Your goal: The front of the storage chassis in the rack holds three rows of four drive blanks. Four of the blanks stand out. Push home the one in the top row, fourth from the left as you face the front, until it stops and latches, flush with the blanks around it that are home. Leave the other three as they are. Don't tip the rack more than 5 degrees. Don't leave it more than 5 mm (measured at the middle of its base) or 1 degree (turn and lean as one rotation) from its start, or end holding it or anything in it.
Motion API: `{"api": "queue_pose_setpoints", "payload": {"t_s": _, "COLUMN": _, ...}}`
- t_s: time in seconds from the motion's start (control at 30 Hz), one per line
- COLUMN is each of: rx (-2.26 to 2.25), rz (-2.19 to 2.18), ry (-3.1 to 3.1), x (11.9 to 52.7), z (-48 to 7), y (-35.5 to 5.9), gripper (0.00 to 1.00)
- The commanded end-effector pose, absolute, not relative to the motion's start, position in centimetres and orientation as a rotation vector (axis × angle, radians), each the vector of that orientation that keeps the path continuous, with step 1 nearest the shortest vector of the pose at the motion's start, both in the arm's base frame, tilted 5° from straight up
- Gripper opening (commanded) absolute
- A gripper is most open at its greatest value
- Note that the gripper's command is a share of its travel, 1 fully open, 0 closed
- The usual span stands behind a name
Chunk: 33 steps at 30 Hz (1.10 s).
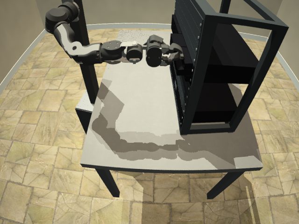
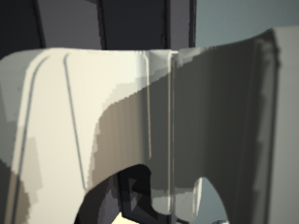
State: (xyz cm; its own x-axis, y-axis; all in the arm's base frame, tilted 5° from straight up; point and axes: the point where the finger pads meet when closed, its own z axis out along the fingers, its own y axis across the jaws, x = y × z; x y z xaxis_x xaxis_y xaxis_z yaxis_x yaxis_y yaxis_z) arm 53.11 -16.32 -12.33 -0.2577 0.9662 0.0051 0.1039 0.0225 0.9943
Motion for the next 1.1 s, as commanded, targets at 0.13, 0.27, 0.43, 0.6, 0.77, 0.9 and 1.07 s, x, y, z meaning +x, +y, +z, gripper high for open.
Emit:
{"api": "queue_pose_setpoints", "payload": {"t_s": 0.13, "rx": 1.129, "rz": 1.363, "ry": 1.487, "x": 53.4, "z": -11.74, "y": -15.42, "gripper": 0.0}}
{"api": "queue_pose_setpoints", "payload": {"t_s": 0.27, "rx": 1.126, "rz": 1.365, "ry": 1.487, "x": 53.48, "z": -11.66, "y": -15.23, "gripper": 0.0}}
{"api": "queue_pose_setpoints", "payload": {"t_s": 0.43, "rx": 1.126, "rz": 1.365, "ry": 1.487, "x": 53.48, "z": -11.66, "y": -15.23, "gripper": 0.0}}
{"api": "queue_pose_setpoints", "payload": {"t_s": 0.6, "rx": 1.126, "rz": 1.365, "ry": 1.487, "x": 53.48, "z": -11.66, "y": -15.23, "gripper": 0.0}}
{"api": "queue_pose_setpoints", "payload": {"t_s": 0.77, "rx": 1.126, "rz": 1.365, "ry": 1.487, "x": 53.48, "z": -11.66, "y": -15.23, "gripper": 0.0}}
{"api": "queue_pose_setpoints", "payload": {"t_s": 0.9, "rx": 1.126, "rz": 1.365, "ry": 1.487, "x": 53.48, "z": -11.66, "y": -15.23, "gripper": 0.0}}
{"api": "queue_pose_setpoints", "payload": {"t_s": 1.07, "rx": 1.127, "rz": 1.364, "ry": 1.487, "x": 53.51, "z": -11.69, "y": -15.26, "gripper": 0.0}}
